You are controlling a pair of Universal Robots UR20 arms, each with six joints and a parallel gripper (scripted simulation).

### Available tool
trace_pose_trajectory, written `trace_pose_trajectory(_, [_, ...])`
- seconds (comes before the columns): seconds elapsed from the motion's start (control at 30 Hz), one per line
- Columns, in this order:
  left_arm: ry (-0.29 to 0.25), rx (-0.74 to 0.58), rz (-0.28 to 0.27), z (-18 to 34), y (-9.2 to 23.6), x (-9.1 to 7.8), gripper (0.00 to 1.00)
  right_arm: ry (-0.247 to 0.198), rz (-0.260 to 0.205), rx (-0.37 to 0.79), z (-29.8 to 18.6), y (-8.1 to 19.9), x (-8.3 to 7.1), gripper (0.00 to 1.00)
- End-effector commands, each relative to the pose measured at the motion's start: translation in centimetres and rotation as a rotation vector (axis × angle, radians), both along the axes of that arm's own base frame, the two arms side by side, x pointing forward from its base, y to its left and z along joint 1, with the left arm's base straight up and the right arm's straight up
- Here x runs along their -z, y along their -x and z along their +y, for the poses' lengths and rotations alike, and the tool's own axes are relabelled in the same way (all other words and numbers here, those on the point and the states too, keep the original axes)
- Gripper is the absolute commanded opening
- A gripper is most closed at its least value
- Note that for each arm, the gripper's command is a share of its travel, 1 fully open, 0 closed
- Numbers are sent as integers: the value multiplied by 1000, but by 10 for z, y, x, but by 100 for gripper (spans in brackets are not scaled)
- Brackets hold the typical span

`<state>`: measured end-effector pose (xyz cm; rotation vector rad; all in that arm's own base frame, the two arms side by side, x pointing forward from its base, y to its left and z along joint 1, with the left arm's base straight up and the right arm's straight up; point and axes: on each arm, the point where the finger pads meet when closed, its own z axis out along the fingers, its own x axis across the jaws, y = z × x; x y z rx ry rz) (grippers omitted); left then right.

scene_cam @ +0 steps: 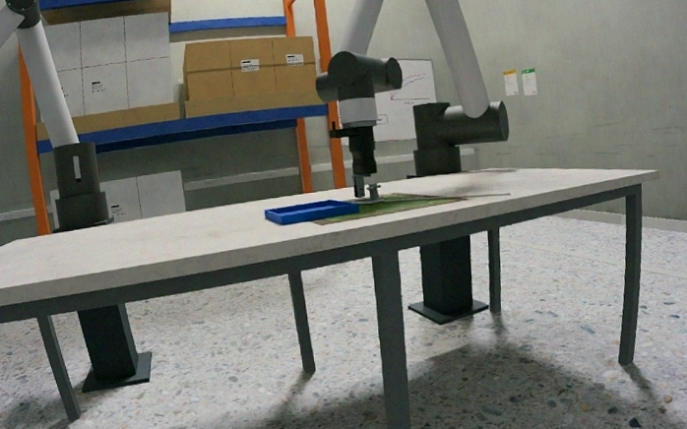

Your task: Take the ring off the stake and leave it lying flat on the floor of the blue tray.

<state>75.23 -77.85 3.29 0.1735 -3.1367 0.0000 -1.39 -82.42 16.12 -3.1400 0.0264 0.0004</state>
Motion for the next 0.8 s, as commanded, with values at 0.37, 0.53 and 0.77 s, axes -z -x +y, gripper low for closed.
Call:
trace_pose_trajectory(0.37, [1,0,-1,-1,0,-1,55,1,0,0,-1,0,-1,100])
trace_pose_trajectory(0.53, [1,0,-1,-1,0,-1,55,1,0,0,-1,0,-1,100])
trace_pose_trajectory(0.77, [1,0,-1,-1,0,-1,55,1,0,0,-1,0,-1,100])
